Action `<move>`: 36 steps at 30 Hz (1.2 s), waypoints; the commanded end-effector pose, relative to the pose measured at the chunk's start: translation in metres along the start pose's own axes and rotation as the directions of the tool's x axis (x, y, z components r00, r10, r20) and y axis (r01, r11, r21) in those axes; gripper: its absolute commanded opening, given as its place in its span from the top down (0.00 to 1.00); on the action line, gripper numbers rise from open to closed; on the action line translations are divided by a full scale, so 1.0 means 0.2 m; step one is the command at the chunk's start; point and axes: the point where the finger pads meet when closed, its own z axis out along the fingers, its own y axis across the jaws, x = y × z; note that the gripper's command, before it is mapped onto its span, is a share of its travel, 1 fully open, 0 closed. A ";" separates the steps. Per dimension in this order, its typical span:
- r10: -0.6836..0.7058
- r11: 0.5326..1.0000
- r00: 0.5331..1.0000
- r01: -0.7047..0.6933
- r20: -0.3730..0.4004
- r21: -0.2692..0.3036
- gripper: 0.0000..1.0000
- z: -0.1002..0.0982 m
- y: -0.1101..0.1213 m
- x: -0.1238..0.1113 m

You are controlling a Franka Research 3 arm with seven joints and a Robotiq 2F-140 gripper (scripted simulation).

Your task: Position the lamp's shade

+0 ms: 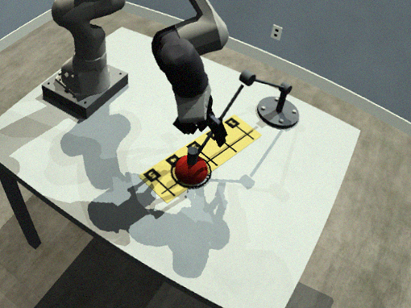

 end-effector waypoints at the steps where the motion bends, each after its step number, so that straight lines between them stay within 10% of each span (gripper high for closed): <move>1: -0.002 1.000 1.000 0.002 0.001 0.001 0.90 0.00 0.00 0.00; 36: -0.008 1.000 1.000 0.008 0.000 0.006 0.90 -0.05 -0.01 -0.17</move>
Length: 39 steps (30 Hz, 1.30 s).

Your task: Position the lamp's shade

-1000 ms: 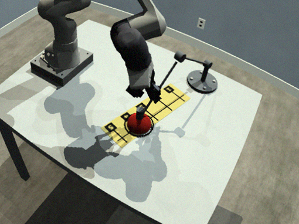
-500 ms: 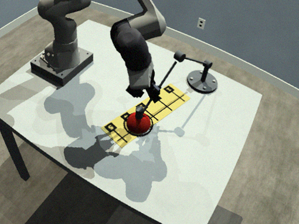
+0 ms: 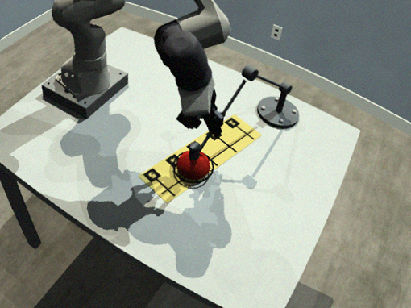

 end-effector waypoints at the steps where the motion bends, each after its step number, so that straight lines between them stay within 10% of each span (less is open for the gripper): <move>1: 0.003 1.000 1.000 -0.003 0.006 -0.003 0.90 -0.02 0.00 -0.12; 39: -0.003 1.000 1.000 0.003 0.001 0.000 0.90 -0.07 -0.02 -0.34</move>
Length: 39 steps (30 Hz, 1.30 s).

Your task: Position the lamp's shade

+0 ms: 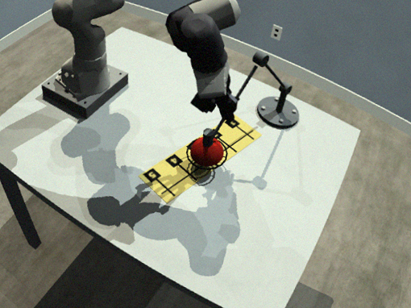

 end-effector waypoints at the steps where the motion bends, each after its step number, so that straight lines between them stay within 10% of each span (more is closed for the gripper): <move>1: 0.001 1.000 1.000 -0.001 0.005 -0.006 0.90 0.00 0.00 -0.08; 39: -0.004 1.000 1.000 0.004 0.010 -0.011 0.90 0.00 0.01 -0.18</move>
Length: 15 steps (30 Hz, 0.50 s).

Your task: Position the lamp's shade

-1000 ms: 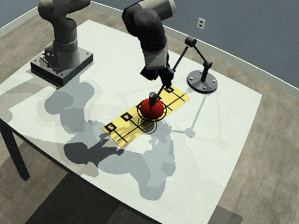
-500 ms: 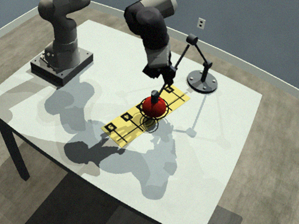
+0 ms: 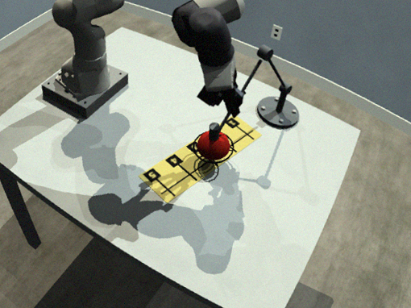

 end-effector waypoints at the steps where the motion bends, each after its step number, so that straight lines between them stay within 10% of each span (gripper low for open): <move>1: -0.006 1.000 1.000 0.006 0.006 -0.005 0.90 0.00 0.01 -0.06; 15: -0.006 1.000 1.000 0.006 0.006 -0.005 0.90 0.00 0.01 -0.04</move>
